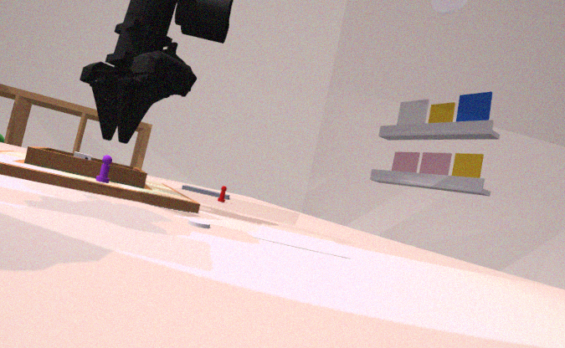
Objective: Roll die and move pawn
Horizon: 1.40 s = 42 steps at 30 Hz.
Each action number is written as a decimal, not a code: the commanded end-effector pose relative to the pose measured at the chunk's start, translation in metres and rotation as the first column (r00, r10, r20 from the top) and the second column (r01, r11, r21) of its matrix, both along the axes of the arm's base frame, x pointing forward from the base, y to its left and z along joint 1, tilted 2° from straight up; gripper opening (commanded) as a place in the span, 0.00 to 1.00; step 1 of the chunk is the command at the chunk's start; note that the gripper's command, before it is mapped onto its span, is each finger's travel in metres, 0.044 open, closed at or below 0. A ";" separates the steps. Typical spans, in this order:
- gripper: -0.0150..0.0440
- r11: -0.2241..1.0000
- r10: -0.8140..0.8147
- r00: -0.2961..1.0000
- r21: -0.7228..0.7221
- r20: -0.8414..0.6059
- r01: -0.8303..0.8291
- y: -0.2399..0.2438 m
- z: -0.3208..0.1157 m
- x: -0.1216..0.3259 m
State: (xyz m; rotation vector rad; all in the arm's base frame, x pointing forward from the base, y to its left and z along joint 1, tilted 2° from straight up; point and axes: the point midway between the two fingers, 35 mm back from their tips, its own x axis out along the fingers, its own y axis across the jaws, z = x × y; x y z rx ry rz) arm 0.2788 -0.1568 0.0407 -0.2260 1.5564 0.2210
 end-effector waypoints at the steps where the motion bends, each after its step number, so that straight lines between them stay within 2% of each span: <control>1: 0.59 1.000 0.006 1.000 0.002 -0.008 -0.006 0.001 -0.006 -0.002; 27: 0.59 1.000 0.006 1.000 0.002 -0.009 -0.006 0.001 -0.045 -0.003; 32: 0.37 1.000 0.006 1.000 0.002 -0.009 -0.006 0.001 -0.045 -0.003; 42: 0.25 1.000 0.006 1.000 0.002 -0.009 -0.006 0.001 -0.045 -0.003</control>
